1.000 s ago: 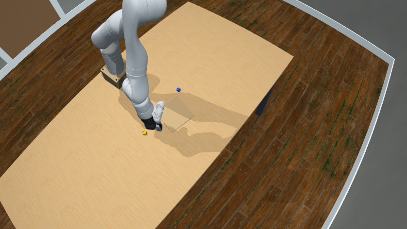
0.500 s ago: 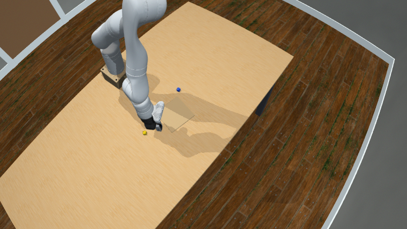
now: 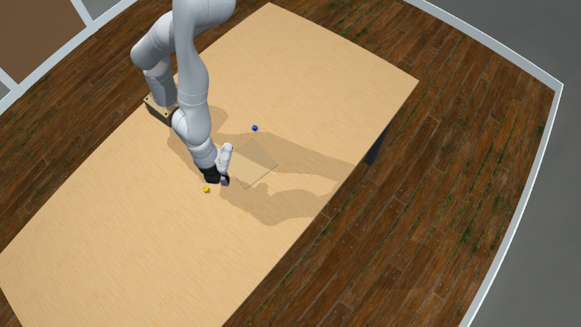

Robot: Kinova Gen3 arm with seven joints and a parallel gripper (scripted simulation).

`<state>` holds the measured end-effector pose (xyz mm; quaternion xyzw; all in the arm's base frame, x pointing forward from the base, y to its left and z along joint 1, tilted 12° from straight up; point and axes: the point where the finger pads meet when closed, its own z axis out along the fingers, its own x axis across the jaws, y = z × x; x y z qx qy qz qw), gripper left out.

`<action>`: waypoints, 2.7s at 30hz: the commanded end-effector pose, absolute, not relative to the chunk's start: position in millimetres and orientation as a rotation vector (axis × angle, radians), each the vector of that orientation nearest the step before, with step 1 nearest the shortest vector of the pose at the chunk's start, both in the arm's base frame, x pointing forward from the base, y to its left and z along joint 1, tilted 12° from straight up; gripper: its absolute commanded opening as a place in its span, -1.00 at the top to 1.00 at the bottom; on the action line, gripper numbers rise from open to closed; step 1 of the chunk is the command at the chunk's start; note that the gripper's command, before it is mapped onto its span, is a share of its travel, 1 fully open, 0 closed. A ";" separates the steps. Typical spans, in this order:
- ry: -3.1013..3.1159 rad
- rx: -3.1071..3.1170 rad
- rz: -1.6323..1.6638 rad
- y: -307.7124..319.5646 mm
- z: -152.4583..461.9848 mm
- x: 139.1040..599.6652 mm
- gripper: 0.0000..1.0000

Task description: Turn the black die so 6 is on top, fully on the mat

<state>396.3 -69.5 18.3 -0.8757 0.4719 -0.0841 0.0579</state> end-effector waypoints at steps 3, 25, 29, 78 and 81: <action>1.418 -2.651 -0.269 -67.1 33.7 397.5 0.32; 1.418 -2.651 -0.269 -68.5 91.4 384.9 0.32; 1.418 -2.651 -0.269 -68.7 99.3 383.1 0.32; 1.597 -2.542 -0.233 -65.3 102.9 382.9 0.32; 1.655 -2.503 -0.222 -64.2 101.9 383.3 0.32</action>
